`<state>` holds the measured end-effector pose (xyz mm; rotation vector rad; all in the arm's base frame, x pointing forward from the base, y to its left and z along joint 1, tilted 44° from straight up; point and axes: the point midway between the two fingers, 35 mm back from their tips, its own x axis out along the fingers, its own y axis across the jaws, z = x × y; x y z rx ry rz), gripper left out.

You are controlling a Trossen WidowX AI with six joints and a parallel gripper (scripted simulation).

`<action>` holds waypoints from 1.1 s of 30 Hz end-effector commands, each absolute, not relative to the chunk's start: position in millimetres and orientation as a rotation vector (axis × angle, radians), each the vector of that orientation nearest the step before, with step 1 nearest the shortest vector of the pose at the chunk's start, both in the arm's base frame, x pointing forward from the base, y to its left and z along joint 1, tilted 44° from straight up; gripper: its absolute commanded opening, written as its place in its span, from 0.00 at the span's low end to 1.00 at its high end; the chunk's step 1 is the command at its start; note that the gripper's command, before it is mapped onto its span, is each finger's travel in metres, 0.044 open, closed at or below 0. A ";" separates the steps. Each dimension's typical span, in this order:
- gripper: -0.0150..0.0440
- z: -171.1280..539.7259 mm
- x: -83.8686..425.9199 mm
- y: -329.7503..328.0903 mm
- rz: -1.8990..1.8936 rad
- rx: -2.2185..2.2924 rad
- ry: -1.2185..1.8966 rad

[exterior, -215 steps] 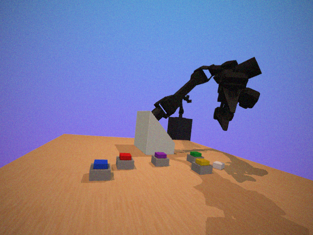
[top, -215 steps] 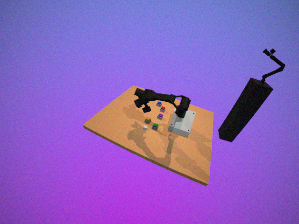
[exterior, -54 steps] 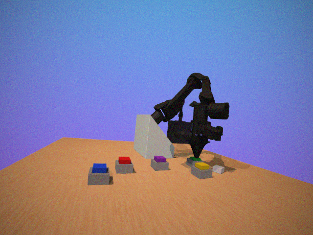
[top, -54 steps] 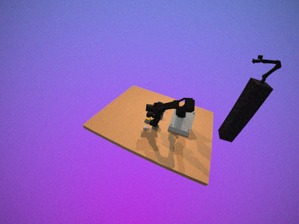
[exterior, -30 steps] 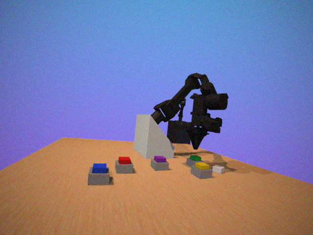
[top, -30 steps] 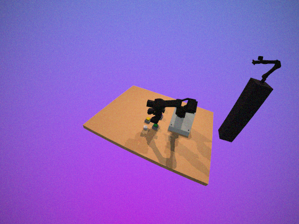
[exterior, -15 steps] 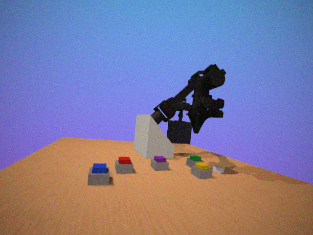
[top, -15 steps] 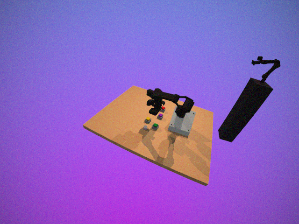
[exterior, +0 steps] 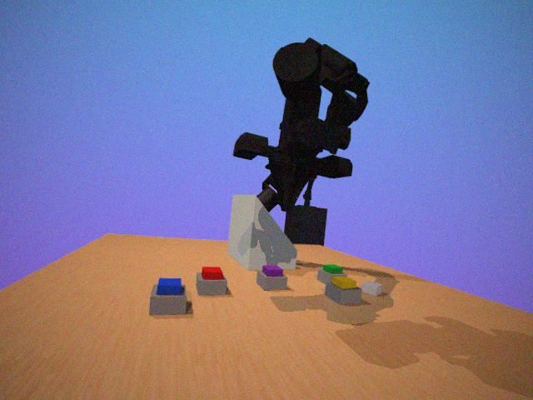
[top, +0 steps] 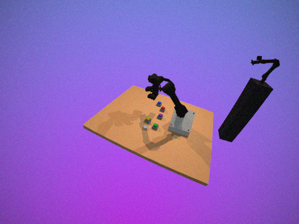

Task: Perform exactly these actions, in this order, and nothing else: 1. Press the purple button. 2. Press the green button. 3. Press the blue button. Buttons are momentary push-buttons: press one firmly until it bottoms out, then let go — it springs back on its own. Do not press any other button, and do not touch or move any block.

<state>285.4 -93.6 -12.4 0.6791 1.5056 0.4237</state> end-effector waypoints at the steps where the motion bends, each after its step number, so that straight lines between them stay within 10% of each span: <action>1: 0.29 -53.0 283.3 -132.2 0.441 0.671 1.502; 33: 0.29 -195.9 257.8 -142.7 0.502 0.675 1.470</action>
